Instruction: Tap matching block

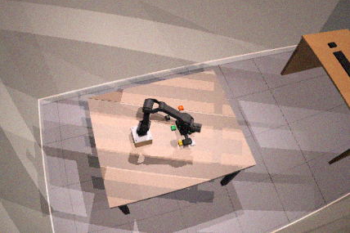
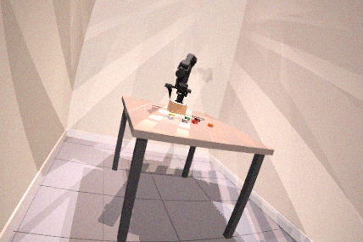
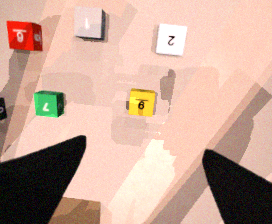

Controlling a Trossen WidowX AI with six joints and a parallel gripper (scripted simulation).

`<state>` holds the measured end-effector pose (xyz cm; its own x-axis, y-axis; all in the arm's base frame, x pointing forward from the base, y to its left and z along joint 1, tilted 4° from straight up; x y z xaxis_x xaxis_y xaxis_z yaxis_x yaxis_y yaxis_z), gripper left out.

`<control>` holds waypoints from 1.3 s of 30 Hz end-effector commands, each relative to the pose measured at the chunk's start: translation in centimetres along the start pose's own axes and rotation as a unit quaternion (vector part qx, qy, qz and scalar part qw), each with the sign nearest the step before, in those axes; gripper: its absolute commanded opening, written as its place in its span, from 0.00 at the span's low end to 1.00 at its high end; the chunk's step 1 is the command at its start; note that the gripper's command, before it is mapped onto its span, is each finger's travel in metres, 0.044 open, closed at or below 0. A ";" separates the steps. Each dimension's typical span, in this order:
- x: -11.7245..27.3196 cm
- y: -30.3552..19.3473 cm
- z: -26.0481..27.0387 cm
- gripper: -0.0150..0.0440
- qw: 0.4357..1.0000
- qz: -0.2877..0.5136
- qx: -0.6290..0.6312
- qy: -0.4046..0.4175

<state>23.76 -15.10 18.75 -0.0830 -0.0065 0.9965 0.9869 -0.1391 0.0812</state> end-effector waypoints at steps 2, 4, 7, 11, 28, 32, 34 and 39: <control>0.0 0.0 0.0 0.93 1.000 -0.001 0.002 0.002; 0.0 0.0 0.0 0.93 1.000 -0.001 0.002 0.002; 0.0 0.1 0.2 0.93 1.000 -0.001 0.002 0.002; 0.1 0.1 4.6 0.93 1.000 0.000 0.002 0.004; 0.1 -2.1 13.3 0.93 1.000 0.000 0.002 0.008; 0.1 -2.1 13.3 0.93 1.000 0.000 0.002 0.008; 0.1 -2.1 13.3 0.93 1.000 0.000 0.002 0.008; 0.1 -2.1 13.3 0.93 1.000 0.000 0.002 0.008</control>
<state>23.50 -1.59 18.94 -0.0850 -0.0273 0.9960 0.9879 -0.1323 0.0806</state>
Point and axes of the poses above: the point midway between the two fingers, 35 mm back from their tips, its own x axis back along the fingers, its own z axis across the jaws, y = z × x, the point moved 10 cm from there along x, back along the fingers, and after that the axes turned 3 degrees about -x, right-handed, at the moved point
